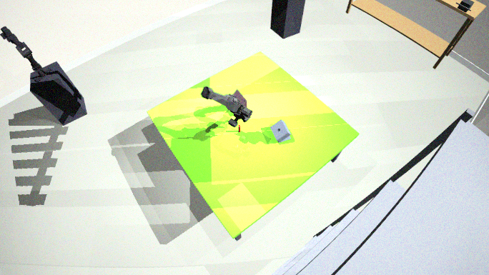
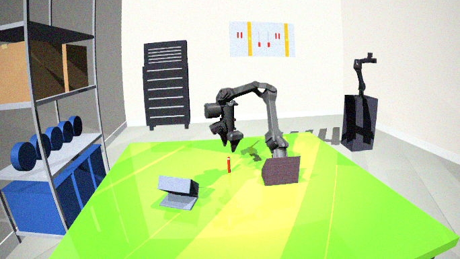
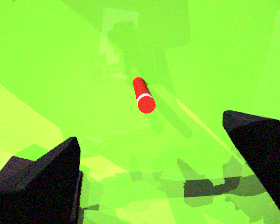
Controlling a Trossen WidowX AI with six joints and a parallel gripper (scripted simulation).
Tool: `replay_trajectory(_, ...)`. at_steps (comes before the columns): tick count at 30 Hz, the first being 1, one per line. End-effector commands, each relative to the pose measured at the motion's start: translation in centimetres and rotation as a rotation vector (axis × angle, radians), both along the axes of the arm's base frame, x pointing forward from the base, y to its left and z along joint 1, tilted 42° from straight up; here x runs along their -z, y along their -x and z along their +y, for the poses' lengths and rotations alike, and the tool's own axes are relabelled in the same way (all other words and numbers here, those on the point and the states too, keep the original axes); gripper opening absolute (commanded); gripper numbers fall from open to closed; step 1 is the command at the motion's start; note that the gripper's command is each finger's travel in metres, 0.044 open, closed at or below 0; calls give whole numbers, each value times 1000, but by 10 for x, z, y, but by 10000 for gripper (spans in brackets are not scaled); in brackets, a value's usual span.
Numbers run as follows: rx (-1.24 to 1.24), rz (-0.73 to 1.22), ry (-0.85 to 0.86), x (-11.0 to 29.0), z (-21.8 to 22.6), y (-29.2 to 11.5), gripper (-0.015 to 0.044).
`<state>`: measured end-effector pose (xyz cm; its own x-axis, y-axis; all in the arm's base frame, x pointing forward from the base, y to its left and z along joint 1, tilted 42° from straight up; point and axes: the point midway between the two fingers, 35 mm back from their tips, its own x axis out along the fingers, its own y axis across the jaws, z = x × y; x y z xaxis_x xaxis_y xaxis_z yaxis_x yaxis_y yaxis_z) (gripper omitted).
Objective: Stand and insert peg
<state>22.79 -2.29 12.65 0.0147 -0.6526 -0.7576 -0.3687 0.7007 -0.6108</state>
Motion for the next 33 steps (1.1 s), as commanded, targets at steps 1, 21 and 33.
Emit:
replay_trajectory(1,1,-1,12,-1,0,-1,440)
replay_trajectory(21,357,-311,4,1,-2,-2,440)
replay_trajectory(33,588,-513,0,3,-3,-2,440)
